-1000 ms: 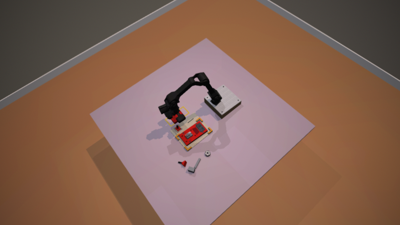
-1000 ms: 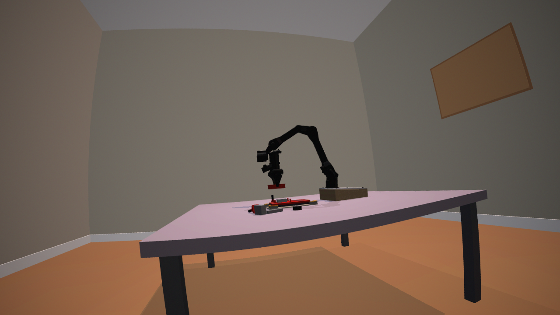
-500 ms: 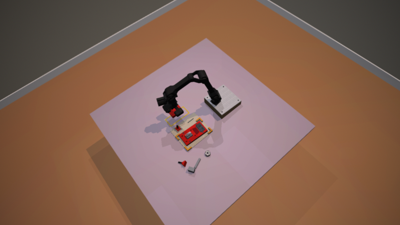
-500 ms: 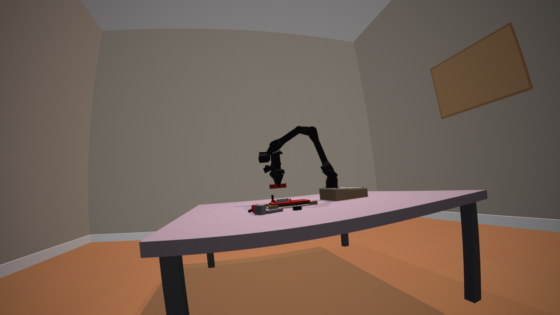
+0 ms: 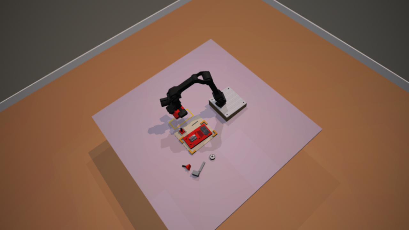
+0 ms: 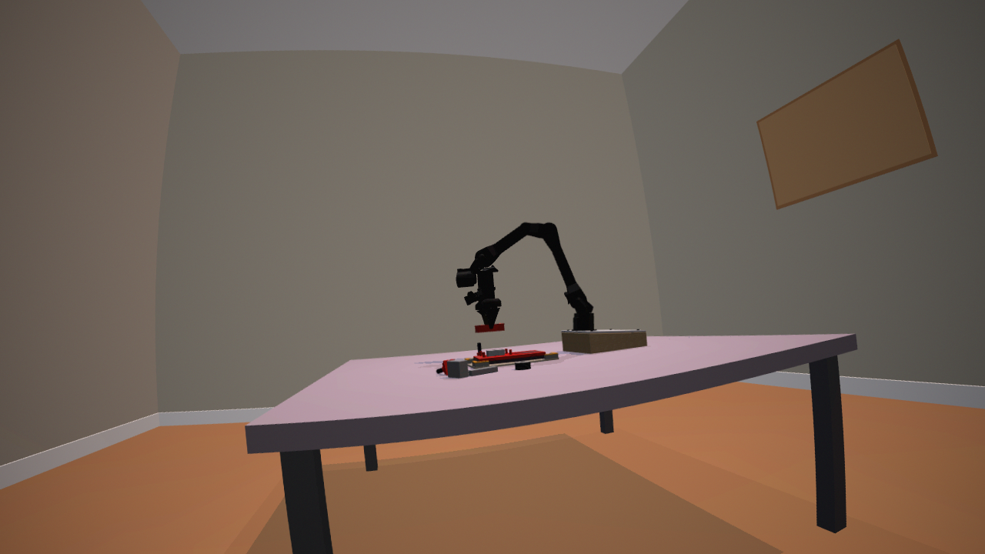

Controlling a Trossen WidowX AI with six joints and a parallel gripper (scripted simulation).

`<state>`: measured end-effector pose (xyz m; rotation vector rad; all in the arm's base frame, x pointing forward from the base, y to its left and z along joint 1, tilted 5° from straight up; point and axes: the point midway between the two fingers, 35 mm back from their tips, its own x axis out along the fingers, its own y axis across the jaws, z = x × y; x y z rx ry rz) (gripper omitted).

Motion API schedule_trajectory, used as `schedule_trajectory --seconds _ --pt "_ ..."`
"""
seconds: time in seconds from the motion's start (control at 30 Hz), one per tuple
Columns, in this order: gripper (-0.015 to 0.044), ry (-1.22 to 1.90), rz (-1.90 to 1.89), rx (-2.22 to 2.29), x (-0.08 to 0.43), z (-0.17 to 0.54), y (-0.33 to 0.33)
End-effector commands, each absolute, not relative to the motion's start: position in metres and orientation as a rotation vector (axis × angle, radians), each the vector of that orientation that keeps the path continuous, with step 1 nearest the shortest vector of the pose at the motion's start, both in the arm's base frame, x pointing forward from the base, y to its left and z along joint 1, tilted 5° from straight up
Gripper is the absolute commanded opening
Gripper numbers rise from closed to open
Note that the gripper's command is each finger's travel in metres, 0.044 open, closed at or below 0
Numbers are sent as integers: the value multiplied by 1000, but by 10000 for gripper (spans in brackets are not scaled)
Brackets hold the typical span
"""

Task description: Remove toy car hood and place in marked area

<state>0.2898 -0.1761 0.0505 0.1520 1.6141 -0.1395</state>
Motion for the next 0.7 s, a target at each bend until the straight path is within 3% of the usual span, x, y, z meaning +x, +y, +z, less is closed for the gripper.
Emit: schedule_trajectory --seconds 0.0,0.67 --pt "0 1617 -139 148 289 47 -177" --pt "0 1617 -139 147 289 35 -177"
